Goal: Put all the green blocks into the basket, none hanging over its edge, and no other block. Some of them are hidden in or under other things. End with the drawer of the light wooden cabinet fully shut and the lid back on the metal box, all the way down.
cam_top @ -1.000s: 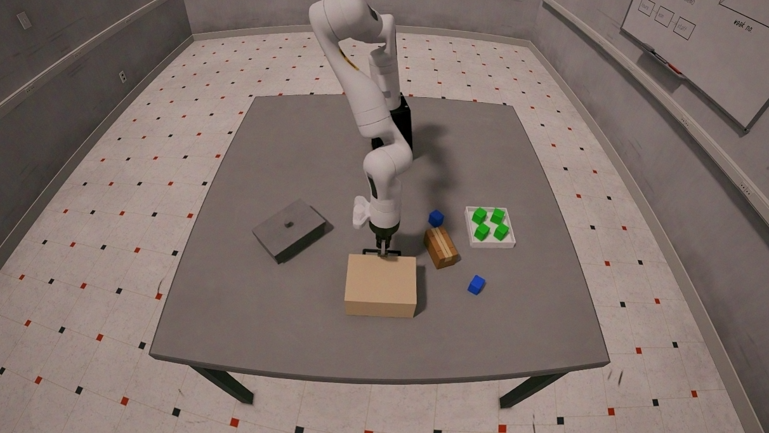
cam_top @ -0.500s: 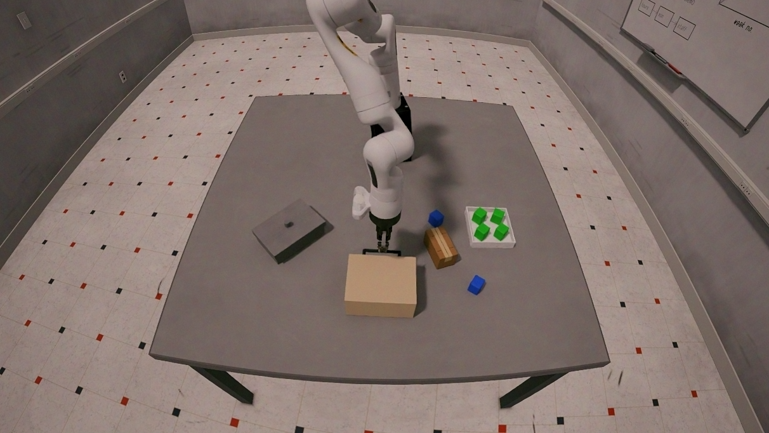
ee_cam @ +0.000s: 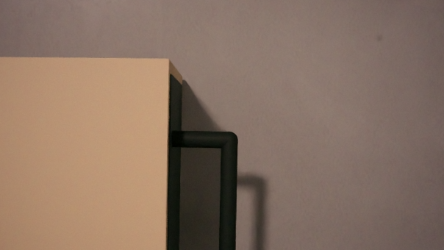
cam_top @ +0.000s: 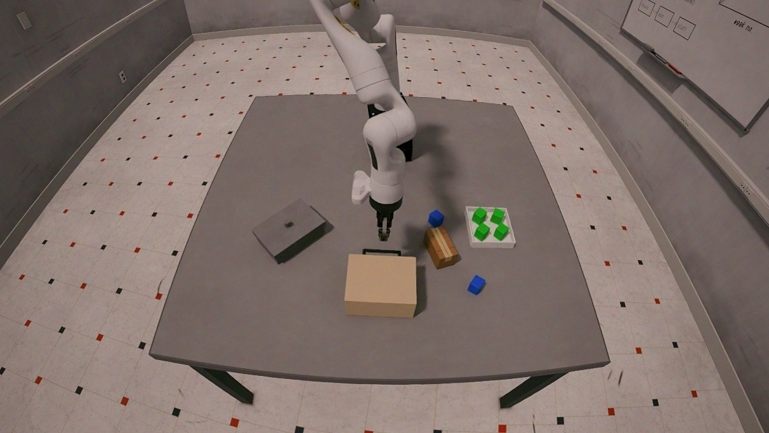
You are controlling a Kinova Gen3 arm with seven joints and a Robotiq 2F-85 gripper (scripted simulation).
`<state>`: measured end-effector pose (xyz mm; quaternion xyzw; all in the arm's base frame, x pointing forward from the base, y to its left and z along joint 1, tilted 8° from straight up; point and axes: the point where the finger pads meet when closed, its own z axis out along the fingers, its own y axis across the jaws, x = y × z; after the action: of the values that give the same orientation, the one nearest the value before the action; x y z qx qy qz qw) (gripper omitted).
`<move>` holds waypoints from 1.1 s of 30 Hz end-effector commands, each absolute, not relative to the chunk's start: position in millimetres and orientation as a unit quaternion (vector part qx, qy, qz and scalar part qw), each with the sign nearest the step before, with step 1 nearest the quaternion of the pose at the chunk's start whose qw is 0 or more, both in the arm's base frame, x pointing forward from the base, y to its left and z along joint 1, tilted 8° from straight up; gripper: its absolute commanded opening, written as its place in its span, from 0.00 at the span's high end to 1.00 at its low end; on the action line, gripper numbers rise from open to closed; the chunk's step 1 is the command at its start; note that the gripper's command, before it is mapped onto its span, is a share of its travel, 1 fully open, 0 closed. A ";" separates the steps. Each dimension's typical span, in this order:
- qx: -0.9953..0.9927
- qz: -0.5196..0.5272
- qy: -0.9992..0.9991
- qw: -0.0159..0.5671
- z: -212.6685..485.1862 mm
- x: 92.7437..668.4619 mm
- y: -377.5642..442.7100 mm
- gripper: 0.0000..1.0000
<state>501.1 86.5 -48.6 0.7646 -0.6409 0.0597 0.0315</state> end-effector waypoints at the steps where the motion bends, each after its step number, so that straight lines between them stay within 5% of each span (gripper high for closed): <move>1: 0.765 0.060 -0.641 0.031 -37.6 501.3 88.1 0.70; 24: 0.765 0.060 -0.641 0.031 -16.7 499.7 90.7 0.70; 33: 0.765 0.060 -0.641 0.031 8.7 444.4 91.1 0.70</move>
<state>467.3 90.1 -3.2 0.7644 -0.6412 0.0588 0.0333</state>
